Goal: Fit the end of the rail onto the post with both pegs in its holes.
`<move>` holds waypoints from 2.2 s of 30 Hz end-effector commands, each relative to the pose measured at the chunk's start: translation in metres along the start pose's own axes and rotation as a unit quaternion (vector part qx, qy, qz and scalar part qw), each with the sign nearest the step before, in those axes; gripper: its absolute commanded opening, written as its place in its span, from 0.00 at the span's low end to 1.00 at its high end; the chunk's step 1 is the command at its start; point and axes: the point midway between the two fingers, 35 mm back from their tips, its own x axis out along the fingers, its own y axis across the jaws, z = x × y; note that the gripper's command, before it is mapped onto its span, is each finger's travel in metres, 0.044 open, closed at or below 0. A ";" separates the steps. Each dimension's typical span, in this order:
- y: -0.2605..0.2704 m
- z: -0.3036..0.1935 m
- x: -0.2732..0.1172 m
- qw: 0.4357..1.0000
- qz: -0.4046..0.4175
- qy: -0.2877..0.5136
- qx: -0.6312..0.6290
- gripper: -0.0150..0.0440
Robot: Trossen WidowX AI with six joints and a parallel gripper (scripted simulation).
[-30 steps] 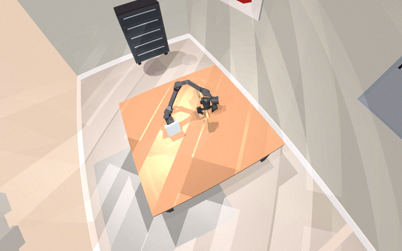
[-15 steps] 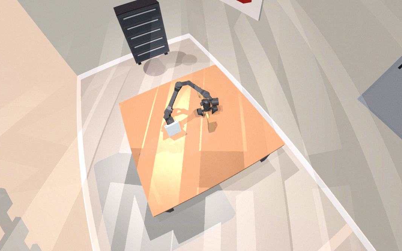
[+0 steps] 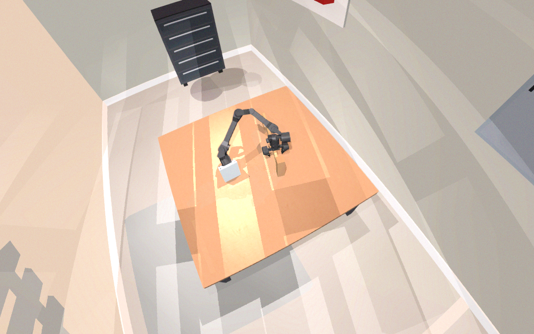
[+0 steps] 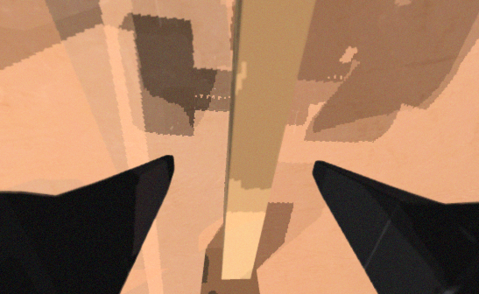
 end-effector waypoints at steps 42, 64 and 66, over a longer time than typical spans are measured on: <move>0.003 -0.001 0.012 1.000 0.003 -0.003 0.004 0.25; 0.001 -0.001 0.001 1.000 0.003 -0.002 0.004 0.25; 0.000 -0.001 0.000 1.000 0.003 -0.002 0.004 0.25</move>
